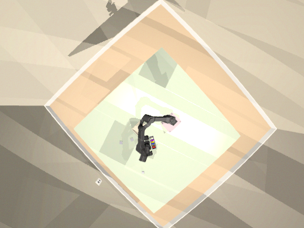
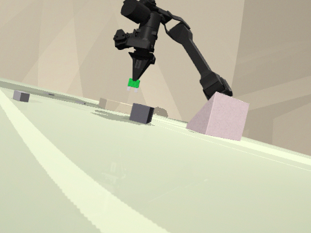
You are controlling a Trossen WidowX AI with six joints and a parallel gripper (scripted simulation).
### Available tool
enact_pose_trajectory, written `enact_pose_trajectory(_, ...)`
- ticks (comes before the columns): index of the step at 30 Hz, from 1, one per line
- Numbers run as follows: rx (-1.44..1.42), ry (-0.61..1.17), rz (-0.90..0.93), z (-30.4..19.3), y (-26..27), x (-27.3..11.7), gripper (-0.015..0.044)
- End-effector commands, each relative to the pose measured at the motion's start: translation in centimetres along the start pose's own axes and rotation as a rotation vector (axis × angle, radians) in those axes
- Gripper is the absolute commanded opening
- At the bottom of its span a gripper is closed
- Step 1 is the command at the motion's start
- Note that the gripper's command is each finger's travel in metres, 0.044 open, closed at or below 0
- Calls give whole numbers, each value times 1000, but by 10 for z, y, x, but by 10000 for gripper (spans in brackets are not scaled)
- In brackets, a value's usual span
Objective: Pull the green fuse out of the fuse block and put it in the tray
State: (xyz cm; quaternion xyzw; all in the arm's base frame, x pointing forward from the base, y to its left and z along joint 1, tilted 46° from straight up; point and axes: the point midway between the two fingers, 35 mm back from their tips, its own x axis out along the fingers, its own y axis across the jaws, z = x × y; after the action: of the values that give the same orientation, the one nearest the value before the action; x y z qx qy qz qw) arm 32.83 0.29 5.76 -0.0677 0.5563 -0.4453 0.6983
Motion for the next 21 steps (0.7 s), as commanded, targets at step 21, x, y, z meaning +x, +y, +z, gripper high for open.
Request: enact_pose_trajectory(21,-2,-15,-31,53,-151,-2,0)
